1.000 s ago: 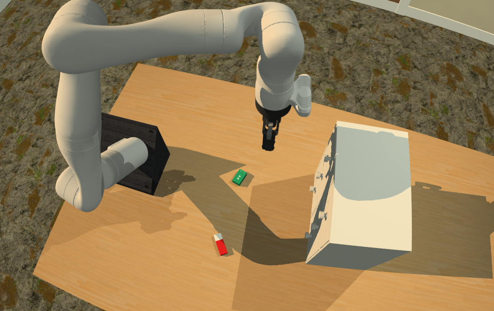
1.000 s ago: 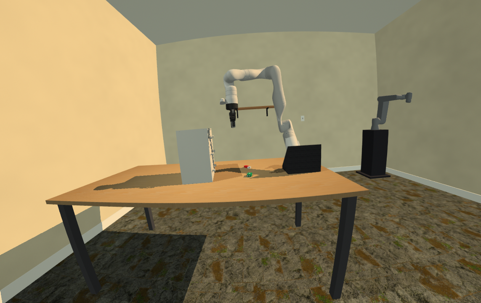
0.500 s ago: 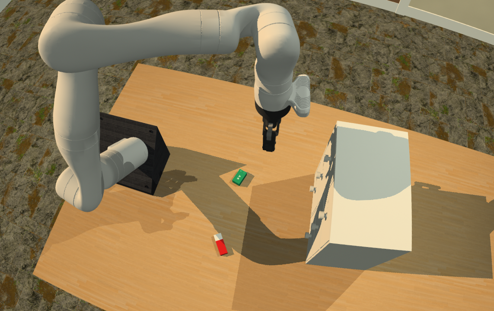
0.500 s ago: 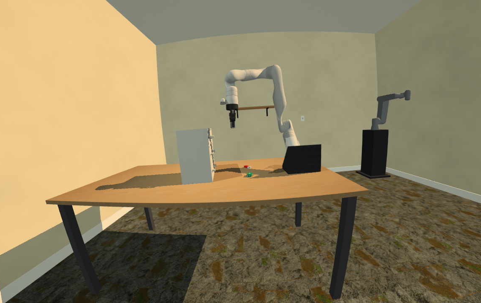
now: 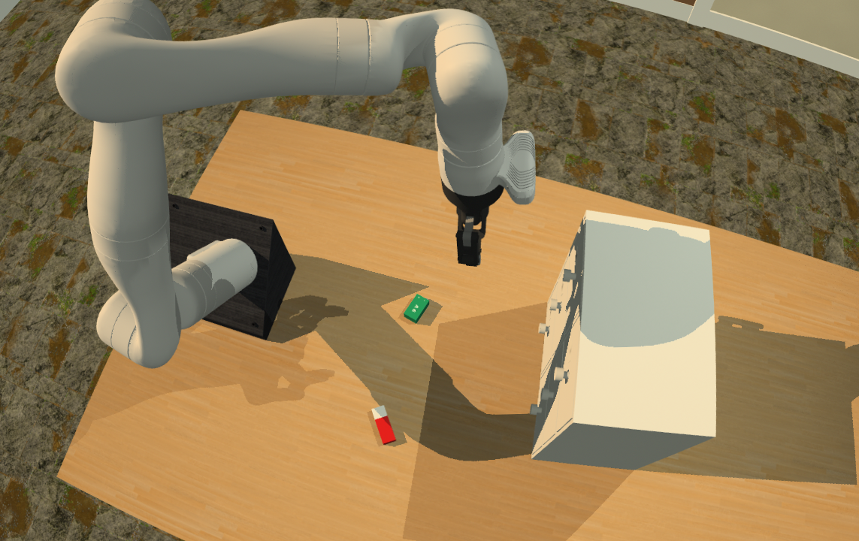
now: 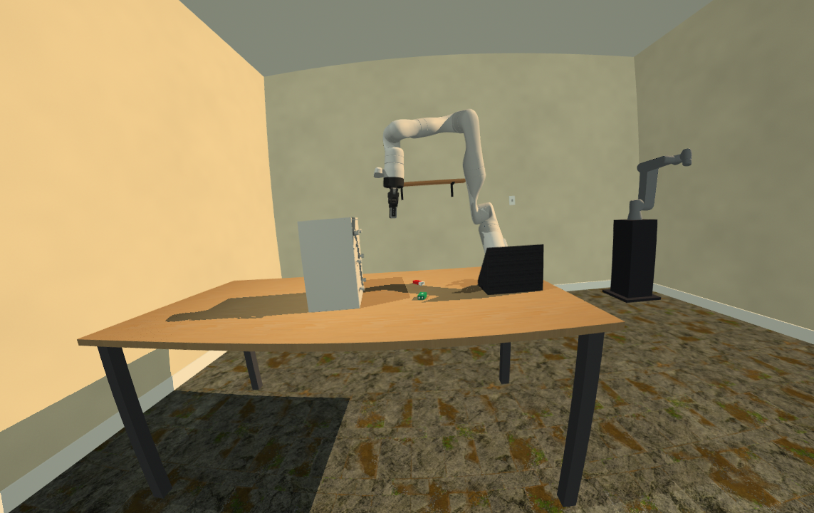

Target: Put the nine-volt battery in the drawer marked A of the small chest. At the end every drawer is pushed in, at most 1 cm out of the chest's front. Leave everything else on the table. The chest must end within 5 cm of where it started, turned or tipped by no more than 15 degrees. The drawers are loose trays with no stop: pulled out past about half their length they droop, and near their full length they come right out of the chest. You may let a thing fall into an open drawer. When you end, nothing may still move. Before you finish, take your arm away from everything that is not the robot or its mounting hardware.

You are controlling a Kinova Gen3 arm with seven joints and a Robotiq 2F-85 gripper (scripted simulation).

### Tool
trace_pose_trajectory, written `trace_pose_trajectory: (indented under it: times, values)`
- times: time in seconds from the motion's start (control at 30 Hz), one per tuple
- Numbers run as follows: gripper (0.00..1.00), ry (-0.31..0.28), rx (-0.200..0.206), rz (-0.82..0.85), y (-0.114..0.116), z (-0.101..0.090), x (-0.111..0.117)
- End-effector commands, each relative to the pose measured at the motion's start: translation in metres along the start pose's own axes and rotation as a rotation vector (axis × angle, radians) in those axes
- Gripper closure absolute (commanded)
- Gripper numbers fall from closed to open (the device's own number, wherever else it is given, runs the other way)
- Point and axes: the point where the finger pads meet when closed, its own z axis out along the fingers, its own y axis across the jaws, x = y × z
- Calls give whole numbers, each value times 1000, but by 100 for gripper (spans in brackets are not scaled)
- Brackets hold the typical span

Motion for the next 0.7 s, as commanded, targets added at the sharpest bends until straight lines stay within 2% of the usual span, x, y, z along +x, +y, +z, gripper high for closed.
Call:
trace_pose_trajectory:
  times: [0.0, 0.2, 0.67]
  values:
    - [0, 14, 1, -3, -1, -1, -1]
    - [0, 37, 1, -3, -1, 1, 0]
    - [0, 137, 1, -3, -1, 10, 6]
